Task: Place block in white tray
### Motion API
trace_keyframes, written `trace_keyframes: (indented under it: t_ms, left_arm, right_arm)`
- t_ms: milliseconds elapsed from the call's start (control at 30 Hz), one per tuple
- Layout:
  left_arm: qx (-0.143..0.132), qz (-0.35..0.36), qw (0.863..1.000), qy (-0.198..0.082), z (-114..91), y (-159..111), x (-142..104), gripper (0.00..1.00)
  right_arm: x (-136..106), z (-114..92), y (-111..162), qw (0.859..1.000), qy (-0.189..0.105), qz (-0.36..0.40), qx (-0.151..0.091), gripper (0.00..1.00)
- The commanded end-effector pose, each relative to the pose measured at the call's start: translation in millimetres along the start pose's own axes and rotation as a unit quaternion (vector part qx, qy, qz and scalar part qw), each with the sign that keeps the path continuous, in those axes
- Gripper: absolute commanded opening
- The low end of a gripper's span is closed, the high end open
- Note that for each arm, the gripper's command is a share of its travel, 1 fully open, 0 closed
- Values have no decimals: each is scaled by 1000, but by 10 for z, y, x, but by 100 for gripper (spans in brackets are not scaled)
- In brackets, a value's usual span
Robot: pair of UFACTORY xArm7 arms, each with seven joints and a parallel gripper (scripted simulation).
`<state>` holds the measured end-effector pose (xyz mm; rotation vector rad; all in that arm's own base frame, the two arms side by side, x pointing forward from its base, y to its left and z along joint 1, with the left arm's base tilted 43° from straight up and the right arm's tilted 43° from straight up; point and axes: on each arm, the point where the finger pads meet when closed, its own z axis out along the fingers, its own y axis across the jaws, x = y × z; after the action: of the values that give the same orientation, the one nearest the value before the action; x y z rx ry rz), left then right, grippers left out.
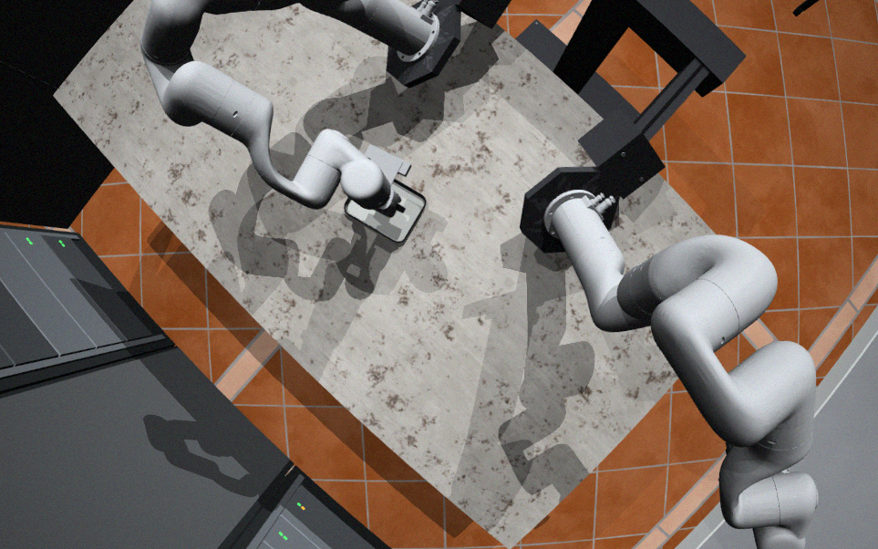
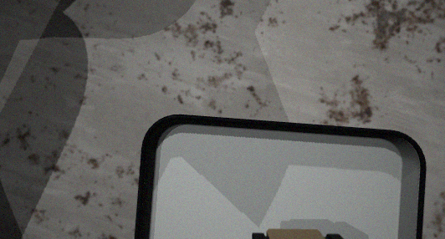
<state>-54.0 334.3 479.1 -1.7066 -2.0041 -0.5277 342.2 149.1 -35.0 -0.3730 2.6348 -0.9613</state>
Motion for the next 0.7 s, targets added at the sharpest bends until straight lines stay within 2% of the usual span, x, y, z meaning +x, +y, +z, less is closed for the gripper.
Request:
trace_keyframes:
  t_ms: [0,433,667]
  left_arm:
    - [-1,-1,1000,2,-14,-5,9,100]
    - [-1,-1,1000,2,-14,-5,9,100]
    - [-1,-1,1000,2,-14,-5,9,100]
  right_arm:
    - [-2,-16,9,1000,-2,0,-1,0]
    - [-2,-11,9,1000,-2,0,-2,0]
    - [-1,67,10,1000,-3,0,-2,0]
